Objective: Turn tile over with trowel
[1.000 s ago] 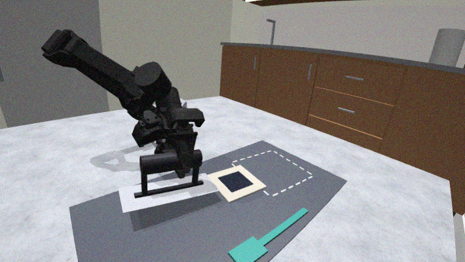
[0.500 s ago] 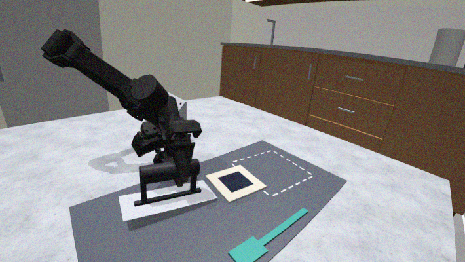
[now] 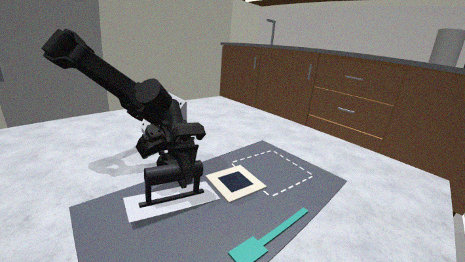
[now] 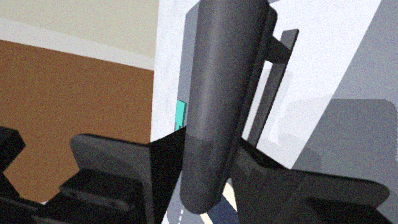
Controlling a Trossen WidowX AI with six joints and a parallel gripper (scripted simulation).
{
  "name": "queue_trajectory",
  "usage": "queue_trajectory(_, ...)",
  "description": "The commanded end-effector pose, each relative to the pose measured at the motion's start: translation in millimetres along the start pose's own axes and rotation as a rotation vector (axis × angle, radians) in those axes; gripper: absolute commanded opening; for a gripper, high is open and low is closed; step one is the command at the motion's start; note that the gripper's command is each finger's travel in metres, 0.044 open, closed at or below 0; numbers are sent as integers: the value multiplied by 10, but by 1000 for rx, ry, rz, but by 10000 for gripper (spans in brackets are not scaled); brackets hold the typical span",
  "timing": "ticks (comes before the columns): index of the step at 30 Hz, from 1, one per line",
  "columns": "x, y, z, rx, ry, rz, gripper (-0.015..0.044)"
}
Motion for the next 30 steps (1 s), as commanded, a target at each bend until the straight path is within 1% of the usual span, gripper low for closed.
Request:
queue_trajectory(1,27,-67,0,4,1,0,0)
queue_trajectory(25,135,-445,-39,3,2,1,0)
queue_trajectory(30,145,-432,-50,13,5,13,0)
Point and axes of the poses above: the point midway between the two fingers, 35 mm back from their tips, its own z axis out along the fingers, its own x axis across the jaws, y = z × x, the point moved 9 cm from there along -z, back along the fingers, and after that the axes turned 13 degrees about -z, right-handed, at the moved point
